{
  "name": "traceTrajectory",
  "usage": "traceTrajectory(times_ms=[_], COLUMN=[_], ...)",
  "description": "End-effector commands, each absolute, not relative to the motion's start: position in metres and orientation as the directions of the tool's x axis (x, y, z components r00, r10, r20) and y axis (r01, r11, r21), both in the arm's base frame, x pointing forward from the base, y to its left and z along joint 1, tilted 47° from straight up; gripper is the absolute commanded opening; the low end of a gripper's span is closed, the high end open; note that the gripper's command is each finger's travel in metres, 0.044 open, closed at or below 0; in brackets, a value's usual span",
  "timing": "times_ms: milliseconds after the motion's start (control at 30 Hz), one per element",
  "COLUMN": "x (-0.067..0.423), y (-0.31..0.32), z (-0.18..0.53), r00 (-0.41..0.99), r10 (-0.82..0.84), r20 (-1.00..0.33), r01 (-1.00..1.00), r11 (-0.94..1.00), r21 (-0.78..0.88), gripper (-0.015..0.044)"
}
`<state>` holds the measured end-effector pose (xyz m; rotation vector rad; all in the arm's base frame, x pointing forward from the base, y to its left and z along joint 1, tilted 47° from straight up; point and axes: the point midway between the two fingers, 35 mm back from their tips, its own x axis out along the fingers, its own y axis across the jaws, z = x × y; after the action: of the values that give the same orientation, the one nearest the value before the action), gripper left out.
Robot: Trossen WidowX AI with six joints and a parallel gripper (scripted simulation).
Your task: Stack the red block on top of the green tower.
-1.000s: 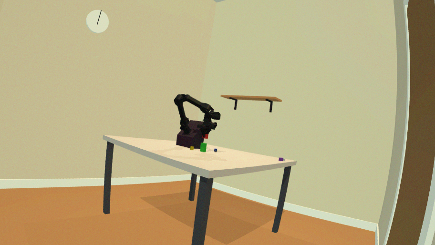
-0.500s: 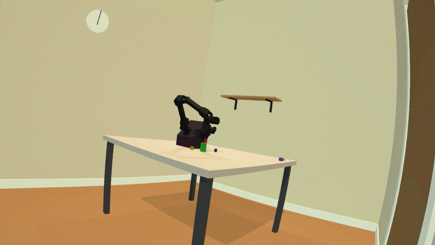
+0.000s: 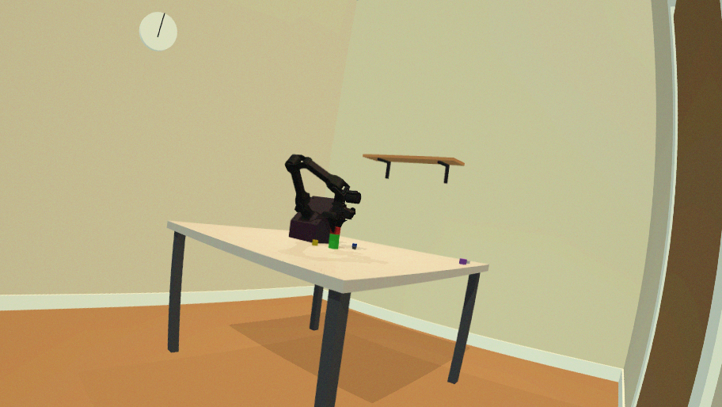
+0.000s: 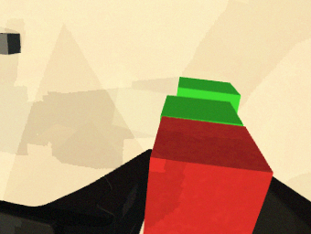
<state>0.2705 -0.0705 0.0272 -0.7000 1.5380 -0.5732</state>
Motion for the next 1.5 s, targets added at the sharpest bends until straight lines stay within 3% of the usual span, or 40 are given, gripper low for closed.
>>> traceTrajectory(times_ms=[0, 467, 1033, 1467], x=[0.27, 0.2702, 0.2704, 0.2704], y=[-0.0715, -0.0702, -0.0709, -0.0709], z=[0.0269, 0.0279, 0.0265, 0.0265], r00=[-0.026, -0.025, -0.025, -0.025], r10=[-0.728, -0.728, -0.724, -0.724], r20=[-0.685, -0.686, -0.689, -0.689], r01=[-0.101, -0.101, -0.097, -0.097], r11=[0.684, 0.684, 0.688, 0.688], r21=[-0.723, -0.722, -0.719, -0.719], gripper=[0.0, 0.0, 0.044, 0.044])
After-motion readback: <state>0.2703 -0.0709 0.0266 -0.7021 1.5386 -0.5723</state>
